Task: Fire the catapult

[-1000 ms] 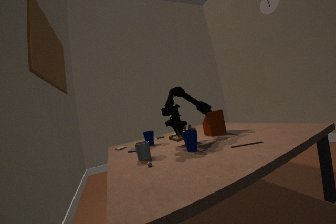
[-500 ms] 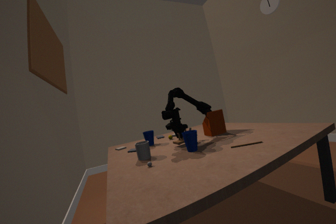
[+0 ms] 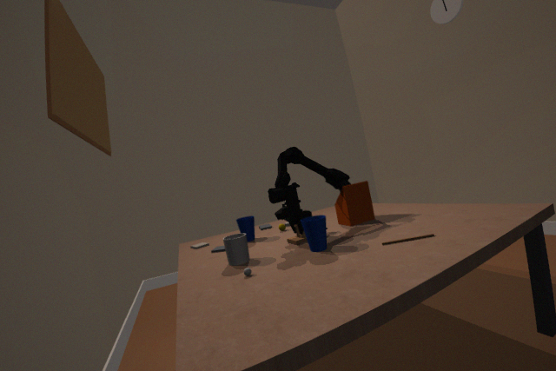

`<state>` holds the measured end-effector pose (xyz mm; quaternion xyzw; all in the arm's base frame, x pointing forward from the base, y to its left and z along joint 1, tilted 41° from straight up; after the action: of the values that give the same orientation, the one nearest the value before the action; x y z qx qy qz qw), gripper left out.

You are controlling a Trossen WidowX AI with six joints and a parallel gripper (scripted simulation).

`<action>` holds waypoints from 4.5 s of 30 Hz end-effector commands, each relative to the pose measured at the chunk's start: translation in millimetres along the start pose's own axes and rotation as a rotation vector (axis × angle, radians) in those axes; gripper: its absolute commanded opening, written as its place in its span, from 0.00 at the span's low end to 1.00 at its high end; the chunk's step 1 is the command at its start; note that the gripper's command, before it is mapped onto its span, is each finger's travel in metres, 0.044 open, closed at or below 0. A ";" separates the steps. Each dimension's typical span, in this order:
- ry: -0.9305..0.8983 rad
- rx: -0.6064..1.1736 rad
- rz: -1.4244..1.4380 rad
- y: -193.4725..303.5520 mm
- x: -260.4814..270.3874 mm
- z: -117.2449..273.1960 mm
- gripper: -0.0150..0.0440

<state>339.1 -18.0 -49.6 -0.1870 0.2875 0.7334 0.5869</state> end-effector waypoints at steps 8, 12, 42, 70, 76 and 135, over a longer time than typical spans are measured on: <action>0.000 -0.001 0.000 -0.2 0.2 1.1 0.48; 0.000 -0.001 0.000 -0.2 0.2 1.1 0.65; 0.004 -0.002 0.010 0.7 1.7 48.9 1.00; 0.005 -0.002 0.010 0.2 1.3 5.9 1.00; 0.006 -0.002 0.010 0.9 1.2 -3.4 1.00; 0.005 -0.002 0.009 -1.2 0.8 1.0 0.25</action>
<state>340.6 -14.5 -47.0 -0.1871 0.2868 0.7343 0.5861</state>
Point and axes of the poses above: the point midway between the two fingers, 35 mm back from their tips, its own z axis back along the fingers, its own x axis across the jaws, y = z × x, the point moved 6 cm from there along z, back along the fingers, and after that the axes turned 12 degrees about z, right-handed, at the moved point
